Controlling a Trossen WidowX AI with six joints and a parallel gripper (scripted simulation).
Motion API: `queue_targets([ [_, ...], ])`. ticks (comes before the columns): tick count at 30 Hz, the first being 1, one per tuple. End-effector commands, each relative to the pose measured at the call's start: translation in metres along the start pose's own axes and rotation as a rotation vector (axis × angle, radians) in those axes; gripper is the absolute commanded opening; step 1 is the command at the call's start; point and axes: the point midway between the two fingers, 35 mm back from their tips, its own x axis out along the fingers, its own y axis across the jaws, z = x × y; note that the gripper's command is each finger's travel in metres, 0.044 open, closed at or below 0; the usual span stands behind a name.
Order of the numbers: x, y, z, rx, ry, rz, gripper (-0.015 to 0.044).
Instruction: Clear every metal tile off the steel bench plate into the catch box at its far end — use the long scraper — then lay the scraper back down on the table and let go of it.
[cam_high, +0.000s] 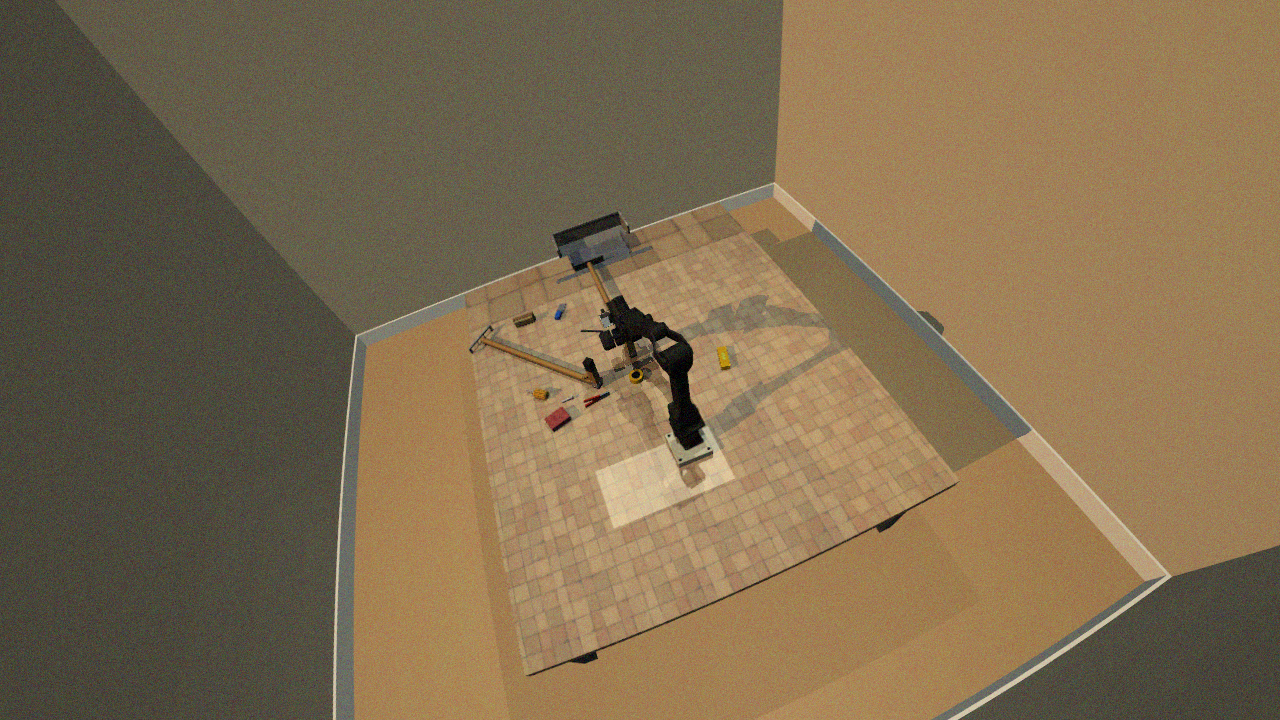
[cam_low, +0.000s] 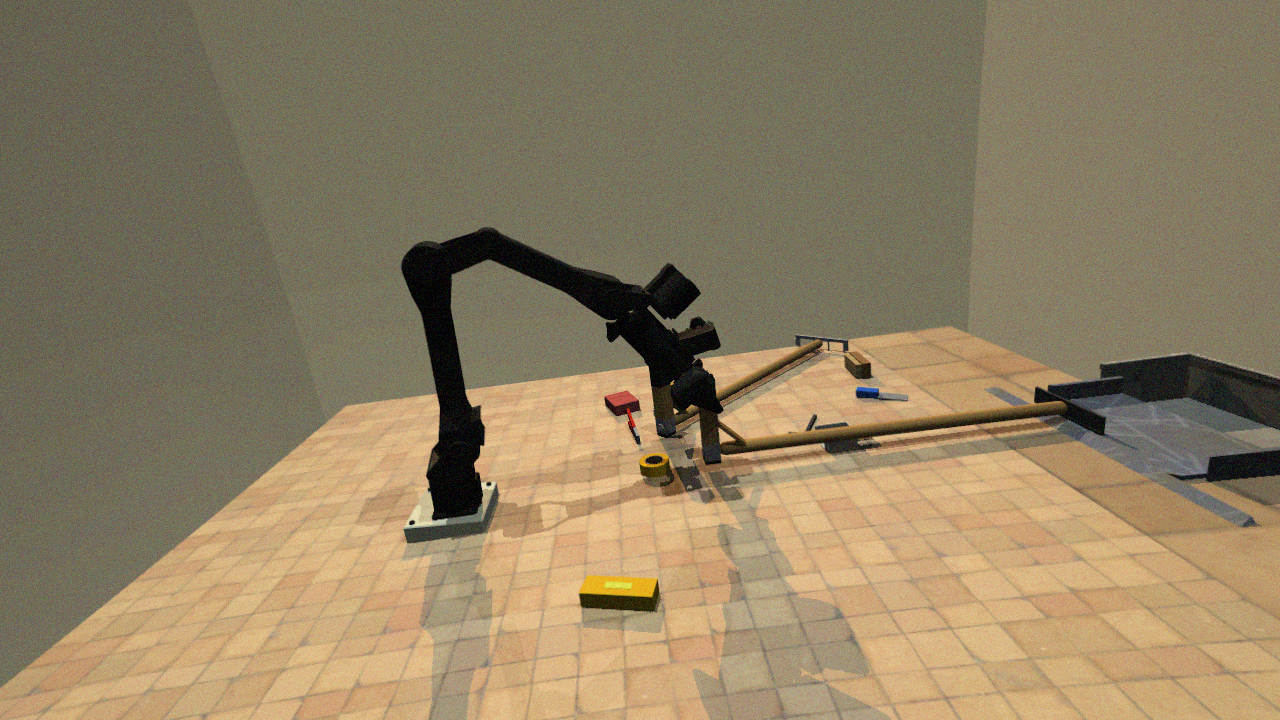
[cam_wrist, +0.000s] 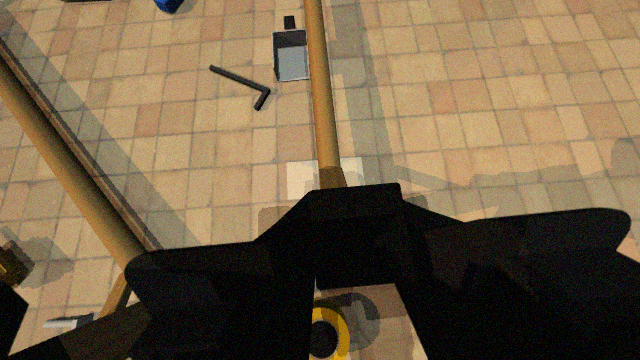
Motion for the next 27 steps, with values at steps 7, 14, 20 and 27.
queue_targets([
  [7, -0.012, -0.001, -0.009, 0.005, -0.023, -0.003, 0.0],
  [14, -0.018, -0.002, -0.019, 0.005, -0.023, -0.003, 0.0],
  [20, -0.022, -0.003, -0.028, 0.005, -0.024, -0.002, 0.0],
  [27, -0.026, -0.004, -0.038, 0.005, -0.024, -0.002, 0.0],
])
